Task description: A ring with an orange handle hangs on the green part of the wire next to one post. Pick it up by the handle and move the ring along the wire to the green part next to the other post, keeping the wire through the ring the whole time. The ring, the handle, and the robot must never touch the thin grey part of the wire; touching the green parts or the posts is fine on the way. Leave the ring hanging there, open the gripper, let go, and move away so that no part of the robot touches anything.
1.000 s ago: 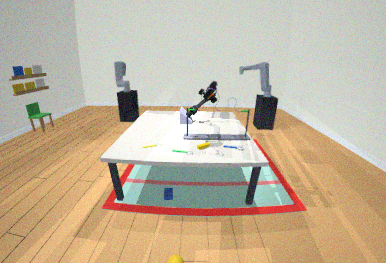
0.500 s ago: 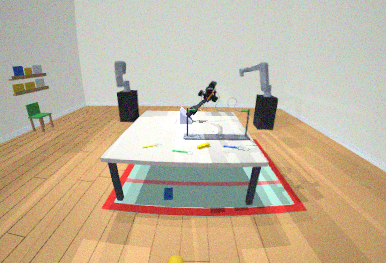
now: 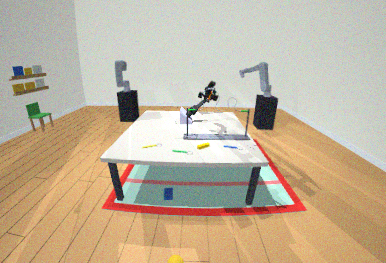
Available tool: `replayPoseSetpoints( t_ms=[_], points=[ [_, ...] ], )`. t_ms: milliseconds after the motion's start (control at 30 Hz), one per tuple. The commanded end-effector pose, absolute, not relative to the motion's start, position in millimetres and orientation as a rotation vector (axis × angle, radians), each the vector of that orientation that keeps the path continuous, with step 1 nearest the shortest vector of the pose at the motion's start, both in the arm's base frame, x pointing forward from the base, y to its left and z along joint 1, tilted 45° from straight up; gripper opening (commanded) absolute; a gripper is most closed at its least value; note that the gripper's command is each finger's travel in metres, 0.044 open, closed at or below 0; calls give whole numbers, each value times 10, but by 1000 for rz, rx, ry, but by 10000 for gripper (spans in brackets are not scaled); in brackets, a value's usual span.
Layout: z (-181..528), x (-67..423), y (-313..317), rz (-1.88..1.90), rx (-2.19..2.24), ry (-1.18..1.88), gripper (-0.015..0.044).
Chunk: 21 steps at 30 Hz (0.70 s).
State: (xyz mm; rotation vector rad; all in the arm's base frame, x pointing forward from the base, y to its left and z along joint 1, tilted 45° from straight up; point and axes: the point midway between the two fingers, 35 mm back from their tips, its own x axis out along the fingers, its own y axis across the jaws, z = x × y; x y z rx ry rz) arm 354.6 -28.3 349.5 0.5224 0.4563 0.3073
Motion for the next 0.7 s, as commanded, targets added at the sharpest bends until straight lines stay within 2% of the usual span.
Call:
replayPoseSetpoints(
  t_ms=[0,667],
  points=[
    [3498,3544,-269,320,568,453,-150],
    [3548,3540,-205,380,812,429,-150]
  ],
)
